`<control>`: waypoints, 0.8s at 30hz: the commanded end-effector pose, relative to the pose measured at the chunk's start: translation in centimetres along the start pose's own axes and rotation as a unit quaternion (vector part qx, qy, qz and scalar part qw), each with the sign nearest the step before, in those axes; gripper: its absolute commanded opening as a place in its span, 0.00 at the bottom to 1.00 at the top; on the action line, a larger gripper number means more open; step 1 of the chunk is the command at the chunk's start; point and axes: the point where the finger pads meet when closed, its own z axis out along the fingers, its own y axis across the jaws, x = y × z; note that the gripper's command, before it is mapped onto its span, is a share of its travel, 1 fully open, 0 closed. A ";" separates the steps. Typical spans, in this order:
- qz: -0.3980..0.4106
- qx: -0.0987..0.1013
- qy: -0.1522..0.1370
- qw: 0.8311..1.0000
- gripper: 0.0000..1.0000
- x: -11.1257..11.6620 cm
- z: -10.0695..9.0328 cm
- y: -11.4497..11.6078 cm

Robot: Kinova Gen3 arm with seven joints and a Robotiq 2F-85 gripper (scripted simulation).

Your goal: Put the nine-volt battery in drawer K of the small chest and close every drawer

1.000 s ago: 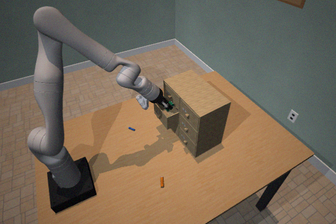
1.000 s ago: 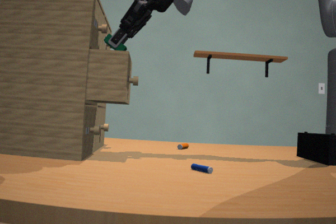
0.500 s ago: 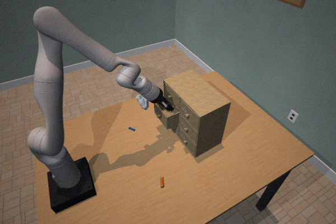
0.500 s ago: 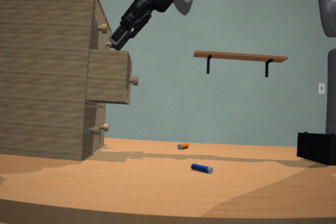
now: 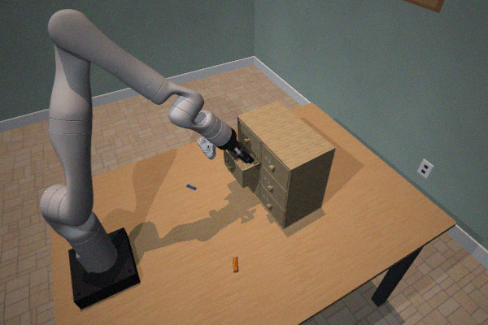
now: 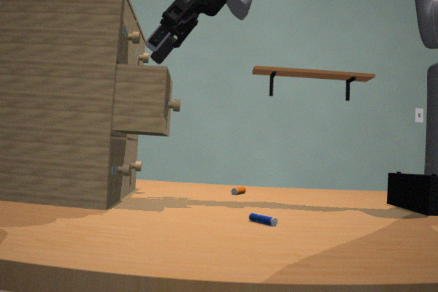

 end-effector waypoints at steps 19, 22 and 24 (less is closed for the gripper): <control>0.000 -0.001 -0.001 1.000 1.00 4.8 -4.0 0.0; 0.000 -0.001 -0.001 1.000 1.00 5.9 -4.8 0.0; 0.000 -0.001 -0.001 1.000 1.00 7.1 -5.8 0.0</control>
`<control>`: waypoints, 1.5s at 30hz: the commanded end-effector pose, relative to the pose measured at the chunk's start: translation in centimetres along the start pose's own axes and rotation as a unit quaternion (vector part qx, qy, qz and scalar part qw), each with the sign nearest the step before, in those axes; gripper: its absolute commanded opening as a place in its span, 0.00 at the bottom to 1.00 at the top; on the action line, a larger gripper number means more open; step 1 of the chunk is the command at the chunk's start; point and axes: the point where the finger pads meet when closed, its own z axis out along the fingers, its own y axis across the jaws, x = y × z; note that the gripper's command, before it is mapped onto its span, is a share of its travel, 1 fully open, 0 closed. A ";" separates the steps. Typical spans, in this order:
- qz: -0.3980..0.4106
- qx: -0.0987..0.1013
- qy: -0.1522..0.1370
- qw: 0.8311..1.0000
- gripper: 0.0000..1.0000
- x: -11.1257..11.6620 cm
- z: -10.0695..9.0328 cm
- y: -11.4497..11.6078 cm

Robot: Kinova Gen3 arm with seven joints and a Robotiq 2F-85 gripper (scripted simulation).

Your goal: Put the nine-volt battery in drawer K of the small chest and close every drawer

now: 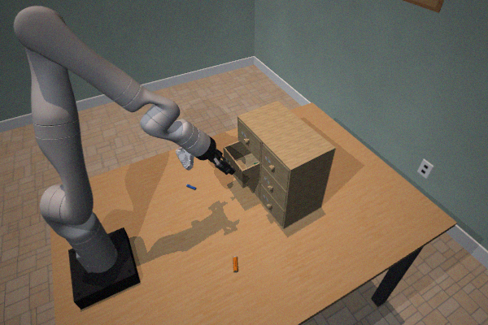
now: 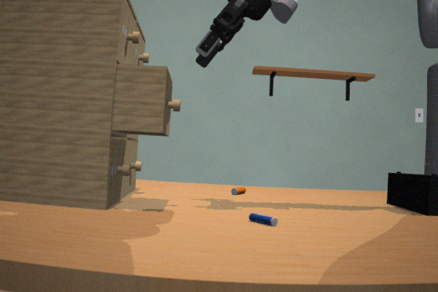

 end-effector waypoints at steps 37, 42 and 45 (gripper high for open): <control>0.001 -0.013 -0.008 1.000 1.00 5.6 -5.2 0.8; 0.001 -0.013 -0.008 1.000 1.00 5.6 -5.2 0.8; 0.001 -0.013 -0.007 1.000 1.00 5.6 -5.2 0.8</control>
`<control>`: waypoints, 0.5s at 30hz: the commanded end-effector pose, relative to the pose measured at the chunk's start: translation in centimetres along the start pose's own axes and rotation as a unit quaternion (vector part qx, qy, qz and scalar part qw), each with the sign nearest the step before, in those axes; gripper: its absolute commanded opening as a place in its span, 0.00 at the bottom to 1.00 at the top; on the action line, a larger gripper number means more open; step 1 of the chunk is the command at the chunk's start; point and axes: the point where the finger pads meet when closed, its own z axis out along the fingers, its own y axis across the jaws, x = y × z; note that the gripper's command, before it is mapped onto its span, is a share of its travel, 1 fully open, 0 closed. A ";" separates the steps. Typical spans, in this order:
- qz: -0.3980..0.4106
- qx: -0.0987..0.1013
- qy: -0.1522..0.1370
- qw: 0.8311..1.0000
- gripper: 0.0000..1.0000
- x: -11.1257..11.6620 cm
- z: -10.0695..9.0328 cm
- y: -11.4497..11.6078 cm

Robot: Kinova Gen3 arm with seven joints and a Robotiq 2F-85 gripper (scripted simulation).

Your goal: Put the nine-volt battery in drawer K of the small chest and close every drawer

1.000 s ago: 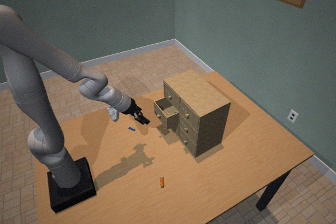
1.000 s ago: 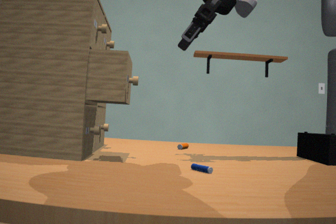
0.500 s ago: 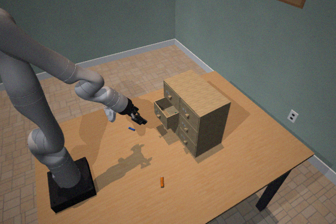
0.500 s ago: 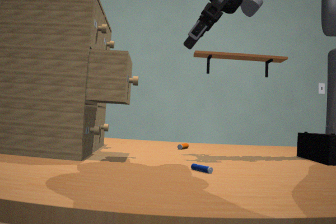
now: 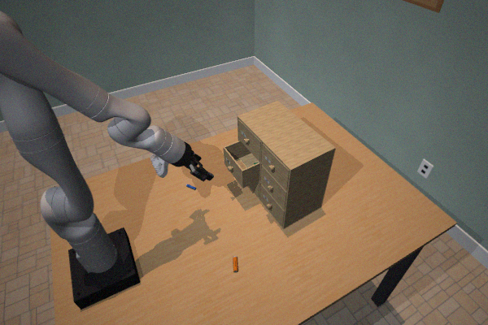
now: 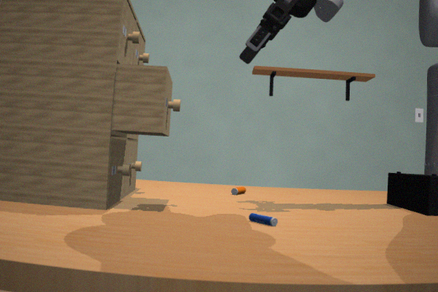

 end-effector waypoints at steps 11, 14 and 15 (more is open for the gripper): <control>-0.004 -0.001 0.000 1.000 1.00 0.1 0.1 0.3; -0.004 -0.001 0.001 1.000 1.00 0.1 0.1 0.3; -0.004 -0.001 0.002 1.000 1.00 0.1 0.1 0.3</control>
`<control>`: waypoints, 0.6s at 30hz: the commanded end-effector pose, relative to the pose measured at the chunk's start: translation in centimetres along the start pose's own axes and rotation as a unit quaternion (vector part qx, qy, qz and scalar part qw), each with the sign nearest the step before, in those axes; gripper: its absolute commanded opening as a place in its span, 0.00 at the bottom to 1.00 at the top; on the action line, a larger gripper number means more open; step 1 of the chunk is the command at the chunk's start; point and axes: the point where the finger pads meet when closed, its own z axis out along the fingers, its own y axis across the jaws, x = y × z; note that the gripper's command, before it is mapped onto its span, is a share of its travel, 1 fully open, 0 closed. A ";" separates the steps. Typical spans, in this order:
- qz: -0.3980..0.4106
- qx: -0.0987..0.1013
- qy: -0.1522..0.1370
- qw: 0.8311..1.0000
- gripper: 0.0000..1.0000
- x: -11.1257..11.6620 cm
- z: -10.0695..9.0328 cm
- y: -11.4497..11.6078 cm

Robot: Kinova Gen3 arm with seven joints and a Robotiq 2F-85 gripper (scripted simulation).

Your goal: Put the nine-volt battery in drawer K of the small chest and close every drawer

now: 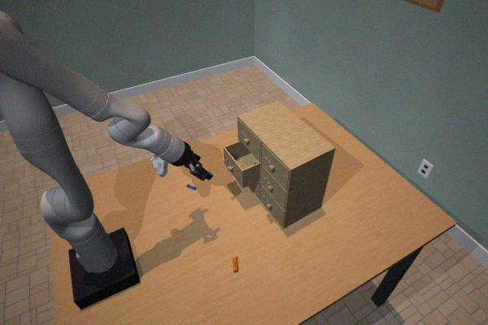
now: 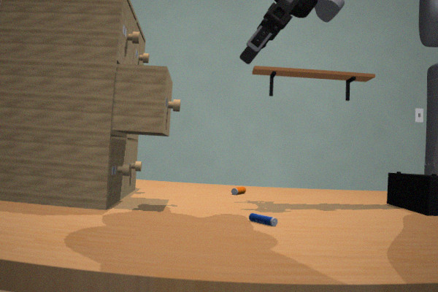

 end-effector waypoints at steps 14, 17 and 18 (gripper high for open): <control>0.002 0.000 0.006 1.000 1.00 0.0 0.1 -0.1; 0.002 0.000 0.008 1.000 1.00 0.0 0.1 -0.1; 0.002 0.000 0.009 1.000 1.00 0.0 0.1 -0.1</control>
